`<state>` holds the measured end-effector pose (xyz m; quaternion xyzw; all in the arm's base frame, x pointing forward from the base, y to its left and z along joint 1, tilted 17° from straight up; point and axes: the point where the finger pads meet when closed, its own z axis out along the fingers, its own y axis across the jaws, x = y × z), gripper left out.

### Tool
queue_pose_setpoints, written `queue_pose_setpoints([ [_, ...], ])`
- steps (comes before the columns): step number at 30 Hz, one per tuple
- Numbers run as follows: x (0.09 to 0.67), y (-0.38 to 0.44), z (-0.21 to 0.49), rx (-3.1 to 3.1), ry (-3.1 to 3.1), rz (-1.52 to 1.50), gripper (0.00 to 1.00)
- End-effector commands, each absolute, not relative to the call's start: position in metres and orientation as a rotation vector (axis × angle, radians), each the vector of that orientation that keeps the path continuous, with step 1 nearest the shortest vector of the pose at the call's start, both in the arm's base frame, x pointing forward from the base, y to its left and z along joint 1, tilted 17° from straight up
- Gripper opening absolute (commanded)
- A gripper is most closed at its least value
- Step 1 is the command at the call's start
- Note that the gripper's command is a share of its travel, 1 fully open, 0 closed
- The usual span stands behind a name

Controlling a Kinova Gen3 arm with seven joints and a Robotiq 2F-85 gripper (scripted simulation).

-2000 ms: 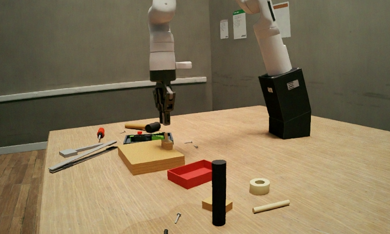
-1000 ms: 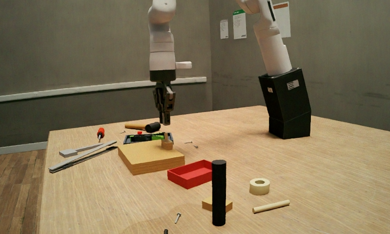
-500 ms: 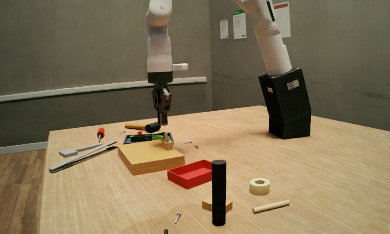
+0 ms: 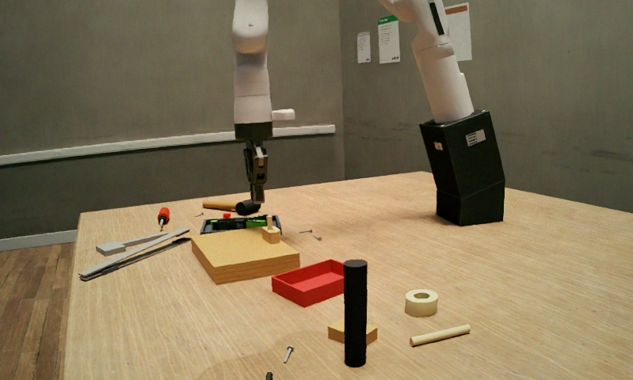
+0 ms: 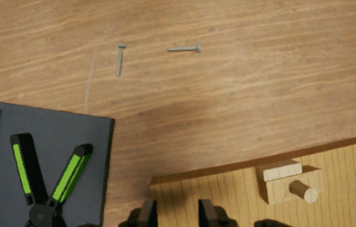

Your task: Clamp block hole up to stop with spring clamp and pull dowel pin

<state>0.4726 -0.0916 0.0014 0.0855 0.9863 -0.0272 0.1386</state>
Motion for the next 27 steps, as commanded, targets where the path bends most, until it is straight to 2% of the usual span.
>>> queue_pose_setpoints([
  [1, 0.469, -0.126, -0.002, 0.307, 2.839, -0.076, 0.34],
  [27, 0.445, -0.201, -0.008, 0.475, 2.802, -0.051, 0.34],
])
